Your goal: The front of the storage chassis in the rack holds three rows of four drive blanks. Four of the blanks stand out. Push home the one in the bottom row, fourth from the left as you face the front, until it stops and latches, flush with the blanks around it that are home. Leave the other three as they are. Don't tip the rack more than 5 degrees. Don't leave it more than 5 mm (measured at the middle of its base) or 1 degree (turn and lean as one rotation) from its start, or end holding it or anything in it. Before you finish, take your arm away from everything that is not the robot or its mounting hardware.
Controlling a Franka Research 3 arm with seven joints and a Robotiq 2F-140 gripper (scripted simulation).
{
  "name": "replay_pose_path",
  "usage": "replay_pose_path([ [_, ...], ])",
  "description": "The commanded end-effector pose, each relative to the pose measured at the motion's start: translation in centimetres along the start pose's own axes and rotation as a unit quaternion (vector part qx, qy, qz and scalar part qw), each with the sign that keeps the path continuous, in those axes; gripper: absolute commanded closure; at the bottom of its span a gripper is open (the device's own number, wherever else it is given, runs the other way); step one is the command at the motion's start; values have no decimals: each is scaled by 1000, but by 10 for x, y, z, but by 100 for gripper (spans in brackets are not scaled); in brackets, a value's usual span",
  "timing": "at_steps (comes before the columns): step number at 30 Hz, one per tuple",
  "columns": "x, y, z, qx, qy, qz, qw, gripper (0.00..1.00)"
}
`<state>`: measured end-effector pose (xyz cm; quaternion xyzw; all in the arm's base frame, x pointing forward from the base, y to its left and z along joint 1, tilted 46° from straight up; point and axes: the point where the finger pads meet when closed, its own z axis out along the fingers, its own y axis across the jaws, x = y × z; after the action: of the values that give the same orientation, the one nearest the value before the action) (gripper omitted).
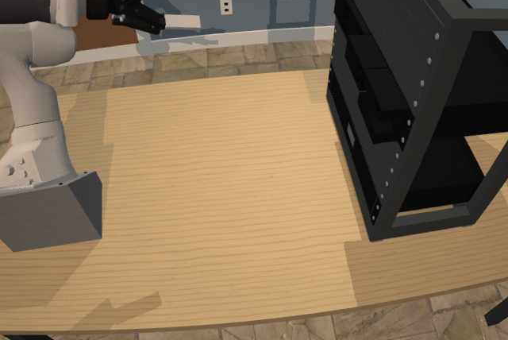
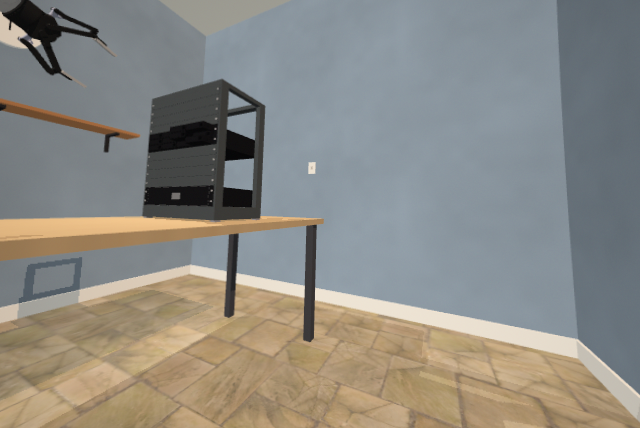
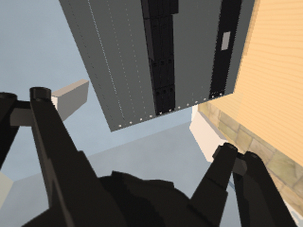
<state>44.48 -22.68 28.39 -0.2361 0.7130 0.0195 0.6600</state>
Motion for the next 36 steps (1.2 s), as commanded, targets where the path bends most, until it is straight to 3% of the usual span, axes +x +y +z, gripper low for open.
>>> replay_pose_path([
  [1, -4, -2, 1, 5, -7, 53, 999, 0],
  [21, -11, -18, 7, 38, -52, 199, 978, 0],
  [32, -11, -25, 10, 51, -78, 290, 952, 0],
  [35, -11, -25, 10, 51, -78, 290, 952, 0],
  [36, -10, -26, 11, 53, -83, 308, 946, 0],
])
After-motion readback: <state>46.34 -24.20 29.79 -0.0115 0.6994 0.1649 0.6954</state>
